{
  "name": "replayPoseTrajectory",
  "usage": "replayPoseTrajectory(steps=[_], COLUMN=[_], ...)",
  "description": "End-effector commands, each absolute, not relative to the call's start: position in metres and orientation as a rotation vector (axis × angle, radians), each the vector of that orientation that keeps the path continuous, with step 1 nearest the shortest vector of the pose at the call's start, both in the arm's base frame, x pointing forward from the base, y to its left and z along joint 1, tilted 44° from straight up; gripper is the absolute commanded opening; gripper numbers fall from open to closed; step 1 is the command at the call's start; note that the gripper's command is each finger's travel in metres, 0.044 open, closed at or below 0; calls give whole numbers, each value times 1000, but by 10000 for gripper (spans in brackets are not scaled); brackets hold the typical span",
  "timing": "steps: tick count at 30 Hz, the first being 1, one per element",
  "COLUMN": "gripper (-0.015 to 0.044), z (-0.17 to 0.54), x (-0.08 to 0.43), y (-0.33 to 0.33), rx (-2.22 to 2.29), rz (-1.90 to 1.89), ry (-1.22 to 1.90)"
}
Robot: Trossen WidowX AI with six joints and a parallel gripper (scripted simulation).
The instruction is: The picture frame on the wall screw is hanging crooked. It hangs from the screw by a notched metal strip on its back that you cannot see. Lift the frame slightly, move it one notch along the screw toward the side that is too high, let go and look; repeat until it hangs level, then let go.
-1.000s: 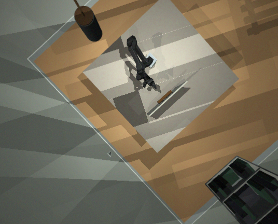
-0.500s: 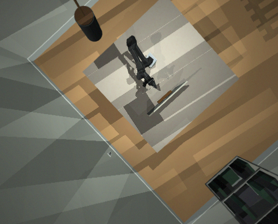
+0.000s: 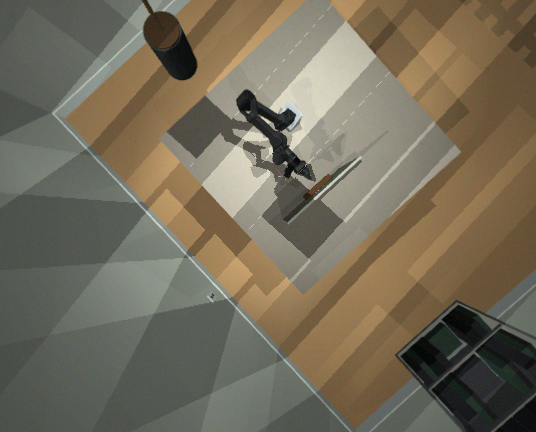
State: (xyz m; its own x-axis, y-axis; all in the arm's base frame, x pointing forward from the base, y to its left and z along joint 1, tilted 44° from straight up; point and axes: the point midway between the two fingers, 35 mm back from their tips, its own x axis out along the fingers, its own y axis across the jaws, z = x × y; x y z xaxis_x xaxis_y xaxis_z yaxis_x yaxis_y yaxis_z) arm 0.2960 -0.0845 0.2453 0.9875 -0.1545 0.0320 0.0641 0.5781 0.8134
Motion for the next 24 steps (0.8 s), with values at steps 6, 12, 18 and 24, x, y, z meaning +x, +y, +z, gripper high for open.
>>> replayPoseTrajectory(steps=[6,12,18,24], gripper=[260,260,260,260], z=[247,247,248,249], x=[306,306,310,319], y=[-85,-85,-86,-87], rx=[938,938,938,938], rz=[-125,-125,-125,-125], ry=[-116,-116,-116,-116])
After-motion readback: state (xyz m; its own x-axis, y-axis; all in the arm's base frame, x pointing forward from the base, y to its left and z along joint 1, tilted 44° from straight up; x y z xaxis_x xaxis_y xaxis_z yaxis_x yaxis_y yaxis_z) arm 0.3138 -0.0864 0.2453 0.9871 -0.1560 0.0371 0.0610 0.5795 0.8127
